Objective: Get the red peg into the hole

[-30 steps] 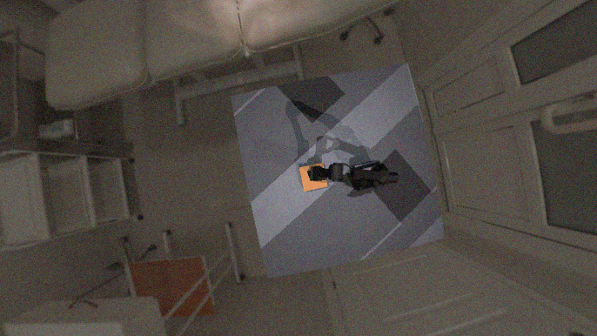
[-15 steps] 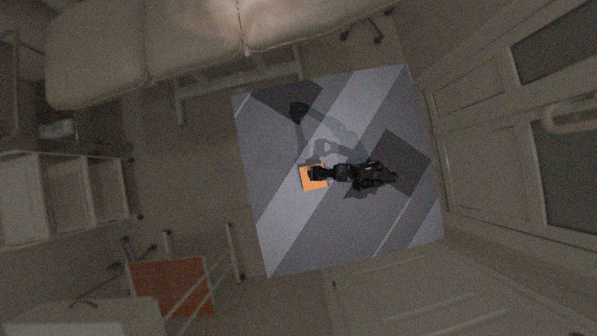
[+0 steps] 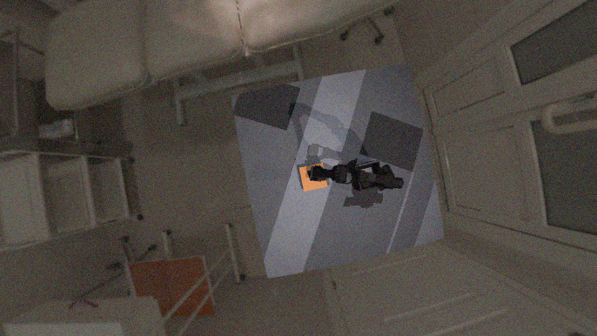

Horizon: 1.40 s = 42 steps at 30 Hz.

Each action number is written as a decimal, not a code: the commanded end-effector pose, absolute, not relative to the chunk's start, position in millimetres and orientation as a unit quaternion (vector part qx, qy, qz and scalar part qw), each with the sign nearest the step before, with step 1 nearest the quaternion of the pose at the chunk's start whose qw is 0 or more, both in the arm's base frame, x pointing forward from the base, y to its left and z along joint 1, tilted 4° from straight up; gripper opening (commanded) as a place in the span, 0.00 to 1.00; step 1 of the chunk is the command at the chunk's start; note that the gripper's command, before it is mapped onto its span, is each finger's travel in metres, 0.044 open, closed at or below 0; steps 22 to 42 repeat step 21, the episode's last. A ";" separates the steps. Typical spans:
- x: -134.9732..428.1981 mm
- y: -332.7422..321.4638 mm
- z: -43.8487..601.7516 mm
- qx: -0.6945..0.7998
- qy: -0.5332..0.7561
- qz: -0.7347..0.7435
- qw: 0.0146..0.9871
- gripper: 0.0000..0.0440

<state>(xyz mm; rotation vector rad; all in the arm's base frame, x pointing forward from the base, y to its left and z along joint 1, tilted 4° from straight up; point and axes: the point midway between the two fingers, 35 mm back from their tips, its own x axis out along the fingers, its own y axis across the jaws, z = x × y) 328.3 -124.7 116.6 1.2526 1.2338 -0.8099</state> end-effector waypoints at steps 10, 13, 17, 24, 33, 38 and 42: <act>339.6 -135.0 157.4 0.569 0.503 -0.290 0.582 0.54; 342.1 -138.3 165.5 0.574 0.498 -0.278 0.587 0.57; 345.6 -143.7 177.5 0.578 0.489 -0.262 0.598 0.60; 349.3 -149.7 191.2 0.580 0.479 -0.246 0.612 0.62; 349.3 -149.7 191.2 0.580 0.479 -0.246 0.612 0.62; 349.3 -149.7 191.2 0.580 0.479 -0.246 0.612 0.62; 349.3 -149.7 191.2 0.580 0.479 -0.246 0.612 0.62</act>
